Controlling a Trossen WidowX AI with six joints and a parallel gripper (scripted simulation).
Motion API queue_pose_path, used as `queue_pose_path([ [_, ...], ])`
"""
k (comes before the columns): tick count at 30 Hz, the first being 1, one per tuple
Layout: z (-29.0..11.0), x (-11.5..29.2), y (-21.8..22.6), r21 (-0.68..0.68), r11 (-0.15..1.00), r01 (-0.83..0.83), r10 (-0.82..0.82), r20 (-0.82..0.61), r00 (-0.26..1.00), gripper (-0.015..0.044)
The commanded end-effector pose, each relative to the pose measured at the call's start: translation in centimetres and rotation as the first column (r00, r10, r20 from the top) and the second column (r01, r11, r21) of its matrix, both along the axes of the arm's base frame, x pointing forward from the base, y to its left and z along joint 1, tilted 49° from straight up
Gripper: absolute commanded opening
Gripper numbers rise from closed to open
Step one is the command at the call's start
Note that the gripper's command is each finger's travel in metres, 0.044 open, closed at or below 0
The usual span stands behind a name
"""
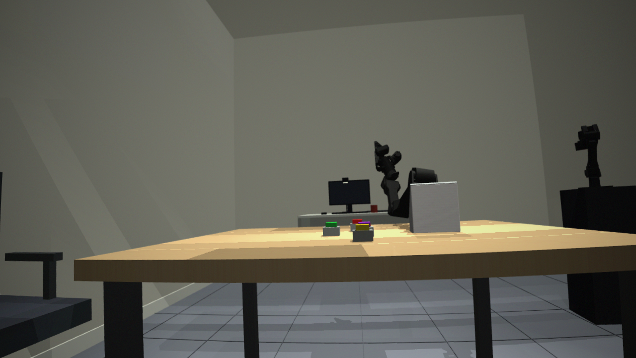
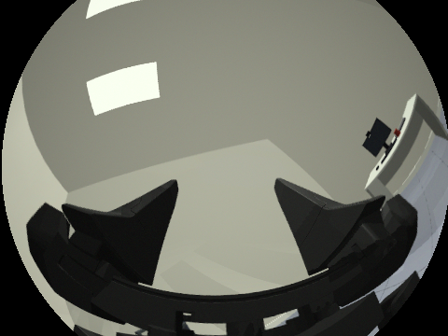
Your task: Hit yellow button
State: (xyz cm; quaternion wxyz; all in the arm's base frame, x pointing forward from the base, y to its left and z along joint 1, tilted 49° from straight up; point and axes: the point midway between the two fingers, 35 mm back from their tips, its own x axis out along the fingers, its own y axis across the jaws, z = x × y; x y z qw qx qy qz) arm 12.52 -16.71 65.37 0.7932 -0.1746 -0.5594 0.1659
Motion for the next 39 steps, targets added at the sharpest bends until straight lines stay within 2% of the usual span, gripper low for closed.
queue_pose_path([
  [1, 0.1, -0.1, 0.3, -0.001, 1.000, -0.012, 0.012, -0.004, 1.000, 0.0400],
  [2, 0.3, -0.4, 1.3, -0.004, 0.999, -0.047, 0.047, -0.015, 0.999, 0.0400],
  [4, 1.3, -2.5, 6.7, -0.082, 0.988, -0.129, 0.125, -0.048, 0.991, 0.0400],
  [8, 1.7, -3.9, 10.4, -0.144, 0.976, -0.166, 0.156, -0.074, 0.985, 0.0400],
  [11, 1.7, -5.2, 14.8, -0.215, 0.954, -0.207, 0.186, -0.116, 0.976, 0.0400],
  [20, -1.4, -8.1, 29.8, -0.421, 0.841, -0.339, 0.208, -0.326, 0.922, 0.0400],
  [29, -8.8, -8.1, 42.9, -0.539, 0.711, -0.452, 0.082, -0.575, 0.814, 0.0400],
  [39, -21.4, -5.3, 53.9, -0.571, 0.616, -0.542, -0.218, -0.785, 0.580, 0.0400],
])
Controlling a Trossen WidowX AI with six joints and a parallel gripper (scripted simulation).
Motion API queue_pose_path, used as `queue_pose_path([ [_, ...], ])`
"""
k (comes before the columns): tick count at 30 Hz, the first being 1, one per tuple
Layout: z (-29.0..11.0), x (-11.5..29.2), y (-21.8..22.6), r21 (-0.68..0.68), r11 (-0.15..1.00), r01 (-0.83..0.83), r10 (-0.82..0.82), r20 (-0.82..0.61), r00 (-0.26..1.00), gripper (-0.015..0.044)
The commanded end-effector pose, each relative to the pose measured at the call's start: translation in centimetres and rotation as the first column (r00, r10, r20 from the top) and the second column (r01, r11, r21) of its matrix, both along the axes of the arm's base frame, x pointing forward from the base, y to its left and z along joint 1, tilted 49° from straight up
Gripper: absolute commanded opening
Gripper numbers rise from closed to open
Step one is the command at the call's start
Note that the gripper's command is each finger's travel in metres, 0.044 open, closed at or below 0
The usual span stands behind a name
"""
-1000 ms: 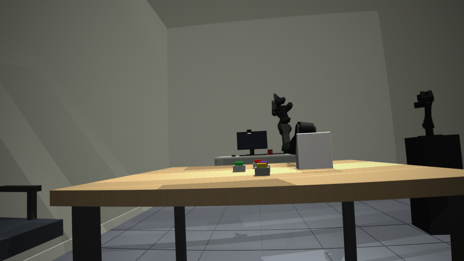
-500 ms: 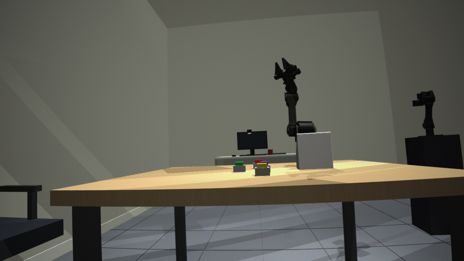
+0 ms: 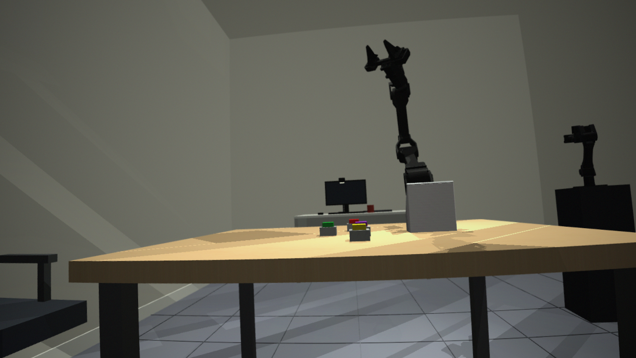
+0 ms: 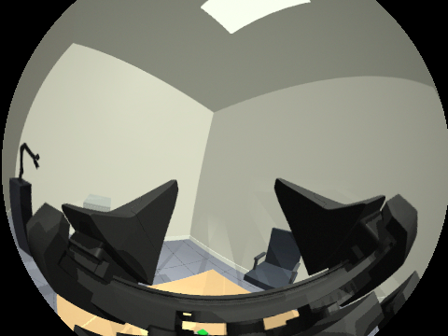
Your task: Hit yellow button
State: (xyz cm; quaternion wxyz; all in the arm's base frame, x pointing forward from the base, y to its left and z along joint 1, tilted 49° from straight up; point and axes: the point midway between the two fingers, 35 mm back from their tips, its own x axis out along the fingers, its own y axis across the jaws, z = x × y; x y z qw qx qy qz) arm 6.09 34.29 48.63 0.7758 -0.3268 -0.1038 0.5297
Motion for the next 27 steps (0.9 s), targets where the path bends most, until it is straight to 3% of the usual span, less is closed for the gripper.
queue_pose_path([
  [1, -6.2, 1.6, 3.7, -0.133, 0.989, 0.069, -0.086, -0.126, 0.988, 0.0400],
  [8, -17.2, 4.9, 7.5, -0.354, 0.912, 0.209, -0.323, -0.302, 0.897, 0.0400],
  [15, -28.8, 8.3, 7.9, -0.574, 0.741, 0.348, -0.614, -0.369, 0.698, 0.0400],
  [21, -38.6, 10.8, 5.3, -0.739, 0.505, 0.446, -0.842, -0.310, 0.441, 0.0400],
  [27, -47.7, 12.4, 0.2, -0.848, 0.186, 0.497, -0.982, -0.141, 0.126, 0.0400],
])
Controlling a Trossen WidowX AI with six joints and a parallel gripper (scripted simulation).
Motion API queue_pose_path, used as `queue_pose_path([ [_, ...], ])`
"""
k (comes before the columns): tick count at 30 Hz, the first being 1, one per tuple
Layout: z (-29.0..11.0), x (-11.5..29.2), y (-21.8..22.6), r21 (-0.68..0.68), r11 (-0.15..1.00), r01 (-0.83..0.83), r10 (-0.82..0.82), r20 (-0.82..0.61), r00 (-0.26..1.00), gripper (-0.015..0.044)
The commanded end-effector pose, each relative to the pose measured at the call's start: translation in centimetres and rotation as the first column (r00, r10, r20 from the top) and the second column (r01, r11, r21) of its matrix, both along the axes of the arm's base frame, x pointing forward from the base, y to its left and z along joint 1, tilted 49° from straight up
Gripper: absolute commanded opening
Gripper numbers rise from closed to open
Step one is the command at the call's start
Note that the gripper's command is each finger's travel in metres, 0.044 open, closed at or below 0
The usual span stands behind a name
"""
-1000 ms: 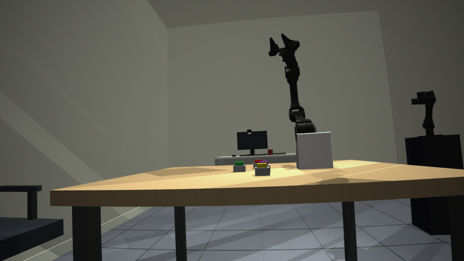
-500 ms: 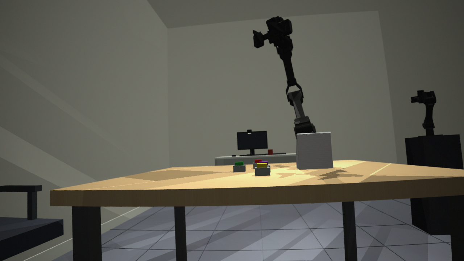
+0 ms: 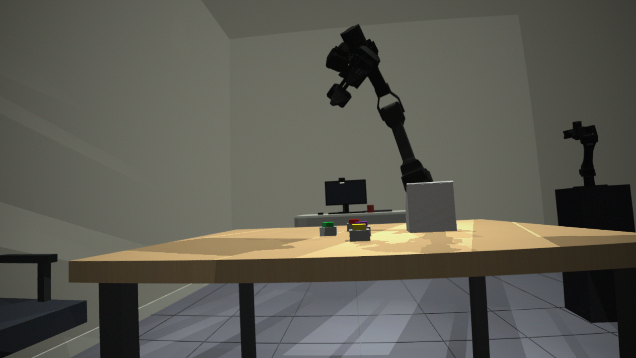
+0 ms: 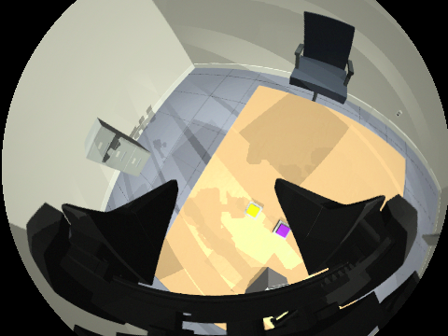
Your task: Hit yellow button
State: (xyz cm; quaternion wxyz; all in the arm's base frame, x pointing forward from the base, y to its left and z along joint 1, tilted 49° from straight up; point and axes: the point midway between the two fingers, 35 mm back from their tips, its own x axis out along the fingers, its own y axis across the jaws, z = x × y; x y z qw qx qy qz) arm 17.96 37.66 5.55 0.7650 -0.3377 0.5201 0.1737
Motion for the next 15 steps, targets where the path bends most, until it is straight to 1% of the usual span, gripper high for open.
queue_pose_path([
  [1, -6.0, 0.7, -4.2, -0.158, 0.965, 0.210, -0.217, -0.029, 0.976, 0.0400],
  [5, -11.0, 0.7, -9.0, -0.314, 0.856, 0.411, -0.429, 0.014, 0.903, 0.0400],
  [8, -14.2, 0.3, -13.2, -0.423, 0.724, 0.544, -0.563, 0.093, 0.821, 0.0400],
  [10, -15.7, -0.2, -15.7, -0.476, 0.634, 0.609, -0.622, 0.154, 0.768, 0.0400],
  [15, -16.0, -0.3, -16.1, -0.484, 0.618, 0.619, -0.631, 0.165, 0.758, 0.0400],
])
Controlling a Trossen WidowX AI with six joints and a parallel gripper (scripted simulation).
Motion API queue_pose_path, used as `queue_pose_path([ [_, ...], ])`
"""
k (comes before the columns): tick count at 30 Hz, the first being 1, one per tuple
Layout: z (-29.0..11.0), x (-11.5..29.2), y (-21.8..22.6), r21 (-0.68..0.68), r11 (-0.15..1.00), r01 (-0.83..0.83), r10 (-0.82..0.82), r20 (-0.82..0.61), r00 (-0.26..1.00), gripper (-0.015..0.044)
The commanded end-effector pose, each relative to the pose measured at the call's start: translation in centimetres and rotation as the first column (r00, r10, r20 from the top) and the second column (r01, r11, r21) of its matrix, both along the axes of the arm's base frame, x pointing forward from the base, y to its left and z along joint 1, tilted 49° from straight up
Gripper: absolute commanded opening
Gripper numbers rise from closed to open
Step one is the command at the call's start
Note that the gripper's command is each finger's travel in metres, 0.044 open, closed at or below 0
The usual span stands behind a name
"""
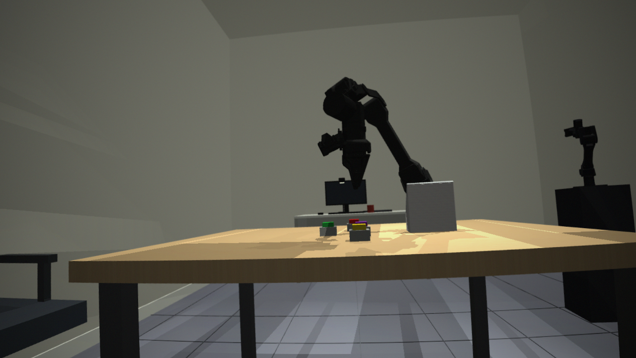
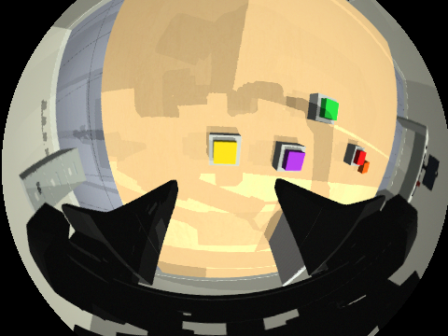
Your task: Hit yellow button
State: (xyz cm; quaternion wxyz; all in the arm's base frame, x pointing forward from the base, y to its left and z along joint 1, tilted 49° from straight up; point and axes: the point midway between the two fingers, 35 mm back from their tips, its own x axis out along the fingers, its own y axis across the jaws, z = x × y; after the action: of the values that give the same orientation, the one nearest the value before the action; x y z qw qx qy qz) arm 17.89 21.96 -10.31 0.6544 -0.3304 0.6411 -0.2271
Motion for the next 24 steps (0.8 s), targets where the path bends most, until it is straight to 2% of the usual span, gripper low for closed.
queue_pose_path([
  [1, -0.1, -0.2, -0.4, -0.014, 0.999, 0.029, -0.029, 0.015, 0.999, 0.0400],
  [2, -0.1, -0.2, -0.4, -0.014, 0.999, 0.029, -0.029, 0.015, 0.999, 0.0400],
  [8, -4.1, 0.3, -4.8, -0.016, 0.999, 0.029, -0.029, 0.017, 0.999, 0.0242],
  [16, -4.3, 0.3, -5.0, -0.016, 0.999, 0.029, -0.029, 0.017, 0.999, 0.0032],
  [24, -4.3, 0.3, -5.0, -0.016, 0.999, 0.029, -0.029, 0.017, 0.999, 0.0020],
])
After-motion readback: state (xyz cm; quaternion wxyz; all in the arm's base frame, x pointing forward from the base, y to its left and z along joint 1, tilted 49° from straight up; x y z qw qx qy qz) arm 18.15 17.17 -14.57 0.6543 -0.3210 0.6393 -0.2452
